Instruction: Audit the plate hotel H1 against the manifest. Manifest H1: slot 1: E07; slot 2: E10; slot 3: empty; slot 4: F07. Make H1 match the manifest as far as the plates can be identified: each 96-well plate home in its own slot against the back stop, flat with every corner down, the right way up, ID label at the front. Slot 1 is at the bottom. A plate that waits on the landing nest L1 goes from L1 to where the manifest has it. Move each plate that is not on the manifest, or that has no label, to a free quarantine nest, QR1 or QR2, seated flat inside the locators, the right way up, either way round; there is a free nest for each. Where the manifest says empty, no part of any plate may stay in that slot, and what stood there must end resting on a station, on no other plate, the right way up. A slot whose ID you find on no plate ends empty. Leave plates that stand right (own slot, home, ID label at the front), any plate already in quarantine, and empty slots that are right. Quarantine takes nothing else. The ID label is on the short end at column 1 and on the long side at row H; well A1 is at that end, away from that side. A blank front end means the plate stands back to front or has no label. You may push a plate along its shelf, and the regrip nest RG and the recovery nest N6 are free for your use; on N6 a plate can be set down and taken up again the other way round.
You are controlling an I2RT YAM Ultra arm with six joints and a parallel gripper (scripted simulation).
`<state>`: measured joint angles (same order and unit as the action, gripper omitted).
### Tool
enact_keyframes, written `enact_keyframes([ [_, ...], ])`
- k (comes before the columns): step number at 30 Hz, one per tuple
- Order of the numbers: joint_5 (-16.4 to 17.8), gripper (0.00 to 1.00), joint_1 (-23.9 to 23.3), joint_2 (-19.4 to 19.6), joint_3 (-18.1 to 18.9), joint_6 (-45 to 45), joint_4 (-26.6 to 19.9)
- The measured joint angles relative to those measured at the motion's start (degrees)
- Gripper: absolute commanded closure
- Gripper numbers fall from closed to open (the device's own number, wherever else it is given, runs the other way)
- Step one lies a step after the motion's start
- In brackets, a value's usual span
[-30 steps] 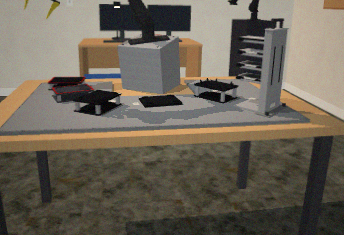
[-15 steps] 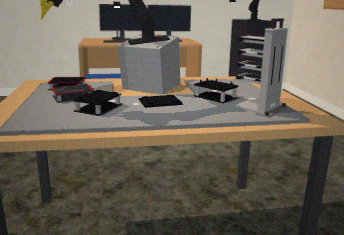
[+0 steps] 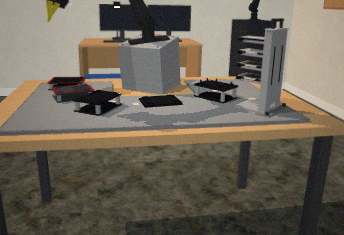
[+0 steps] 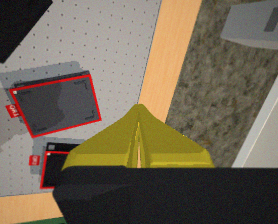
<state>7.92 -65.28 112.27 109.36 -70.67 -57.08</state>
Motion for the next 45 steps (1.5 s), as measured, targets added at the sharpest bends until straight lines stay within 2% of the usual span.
enact_keyframes([
  [8, -1.1, 1.0, 2.1, -1.2, -4.2, 2.7, 1.6],
  [13, -1.0, 1.0, 4.0, -1.3, -3.8, 5.0, 0.8],
  [20, -1.9, 1.0, 6.9, -2.6, -8.0, 7.6, 2.2],
  [25, -1.8, 1.0, 7.4, -2.5, -7.0, 9.7, 1.3],
  [30, -2.6, 1.0, 9.9, -3.6, -10.2, 11.7, 2.5],
  [35, -2.5, 1.0, 11.9, -3.5, -10.2, 14.2, 1.8],
  [45, -3.8, 1.0, 15.0, -5.0, -15.0, 17.8, 3.1],
])
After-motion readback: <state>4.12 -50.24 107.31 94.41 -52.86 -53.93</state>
